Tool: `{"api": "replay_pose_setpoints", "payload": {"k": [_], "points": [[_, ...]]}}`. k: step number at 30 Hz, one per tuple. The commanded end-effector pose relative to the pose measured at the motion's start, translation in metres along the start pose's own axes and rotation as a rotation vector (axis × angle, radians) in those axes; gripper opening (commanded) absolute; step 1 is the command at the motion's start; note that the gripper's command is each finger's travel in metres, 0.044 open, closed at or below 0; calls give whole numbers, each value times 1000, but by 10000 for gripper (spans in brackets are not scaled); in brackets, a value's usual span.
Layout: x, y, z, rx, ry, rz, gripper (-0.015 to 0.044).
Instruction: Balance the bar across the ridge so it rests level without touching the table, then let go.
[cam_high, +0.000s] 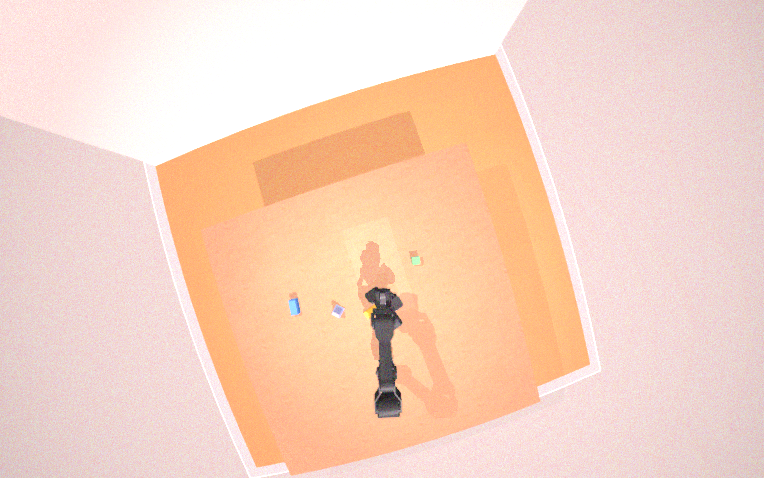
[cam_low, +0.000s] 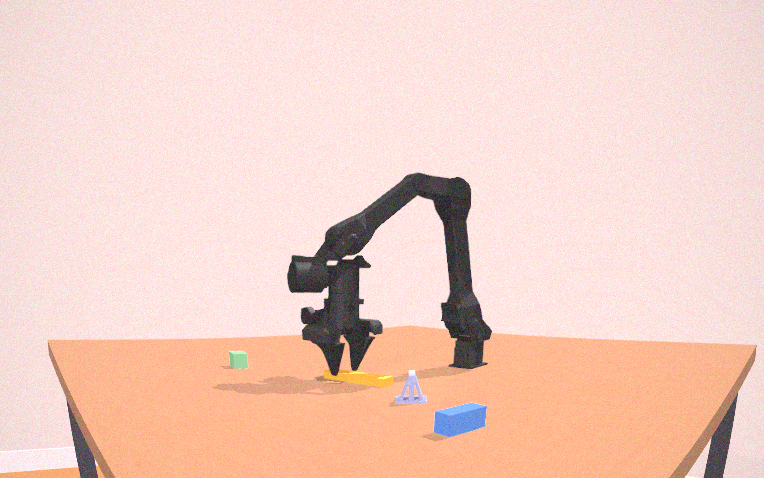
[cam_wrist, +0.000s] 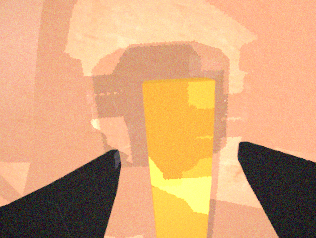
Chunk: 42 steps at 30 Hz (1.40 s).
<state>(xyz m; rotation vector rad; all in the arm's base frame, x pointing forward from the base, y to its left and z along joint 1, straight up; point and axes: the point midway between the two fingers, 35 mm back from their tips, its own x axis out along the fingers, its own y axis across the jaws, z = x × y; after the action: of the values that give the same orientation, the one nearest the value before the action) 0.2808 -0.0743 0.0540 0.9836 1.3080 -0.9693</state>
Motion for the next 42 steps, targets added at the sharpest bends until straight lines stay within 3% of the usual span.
{"api": "replay_pose_setpoints", "payload": {"k": [1,16,22,30,34,42], "points": [[7,0,-1,3,6,-5,315],[8,0,-1,3,6,-5,315],[7,-1,-1,0,4,-7,157],[7,-1,-1,0,4,-7,104],[1,0,0,0,4,-7,0],[-19,3,2,1,5,-6,0]]}}
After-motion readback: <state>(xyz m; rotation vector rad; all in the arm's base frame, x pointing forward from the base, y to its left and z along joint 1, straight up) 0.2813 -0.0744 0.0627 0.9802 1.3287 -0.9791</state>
